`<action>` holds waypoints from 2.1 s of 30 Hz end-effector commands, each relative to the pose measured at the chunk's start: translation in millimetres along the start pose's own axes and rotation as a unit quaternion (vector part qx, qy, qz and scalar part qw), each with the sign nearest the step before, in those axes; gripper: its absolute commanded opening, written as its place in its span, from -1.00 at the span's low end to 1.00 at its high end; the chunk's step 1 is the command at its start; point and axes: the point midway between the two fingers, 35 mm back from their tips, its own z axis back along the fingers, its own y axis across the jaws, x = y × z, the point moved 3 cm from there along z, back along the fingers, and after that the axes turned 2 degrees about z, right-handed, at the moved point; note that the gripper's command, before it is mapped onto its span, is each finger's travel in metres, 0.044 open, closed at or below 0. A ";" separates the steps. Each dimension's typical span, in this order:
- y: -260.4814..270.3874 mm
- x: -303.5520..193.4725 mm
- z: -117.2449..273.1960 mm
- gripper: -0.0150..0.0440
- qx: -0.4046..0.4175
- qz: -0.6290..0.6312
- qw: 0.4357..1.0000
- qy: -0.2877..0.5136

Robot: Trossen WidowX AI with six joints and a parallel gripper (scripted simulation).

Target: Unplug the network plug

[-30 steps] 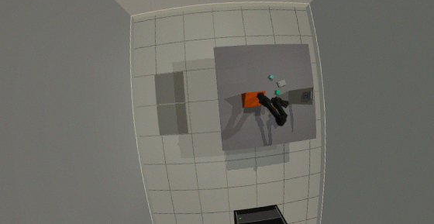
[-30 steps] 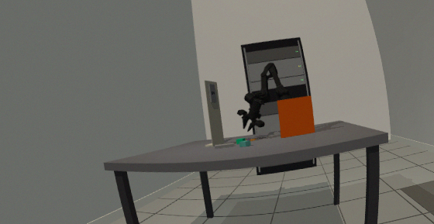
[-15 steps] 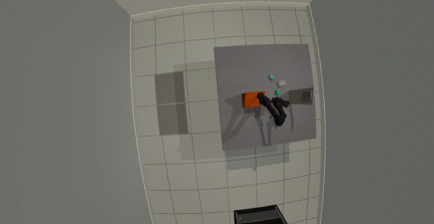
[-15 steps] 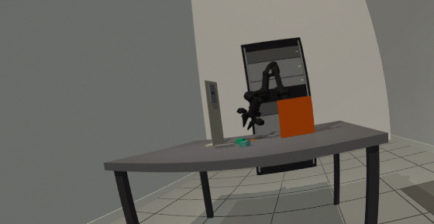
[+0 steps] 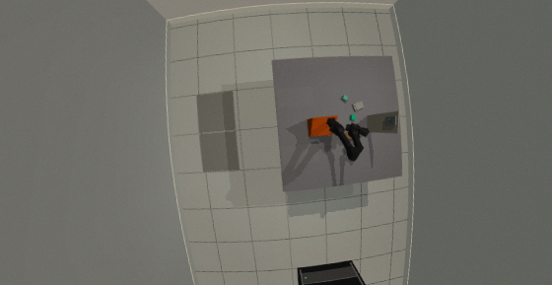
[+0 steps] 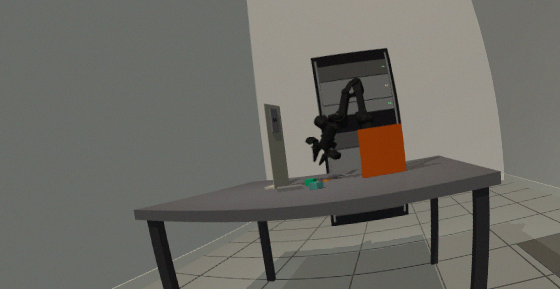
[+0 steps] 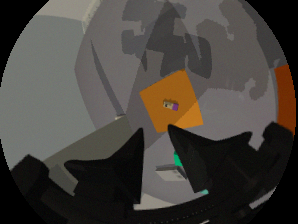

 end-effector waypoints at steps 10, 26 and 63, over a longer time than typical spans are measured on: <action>6.0 0.8 9.3 0.04 0.004 -0.004 1.000 -0.001; 10.8 2.1 20.6 0.04 0.005 -0.003 1.000 -0.002; 53.9 -4.9 77.8 0.04 -0.006 -0.005 1.000 0.004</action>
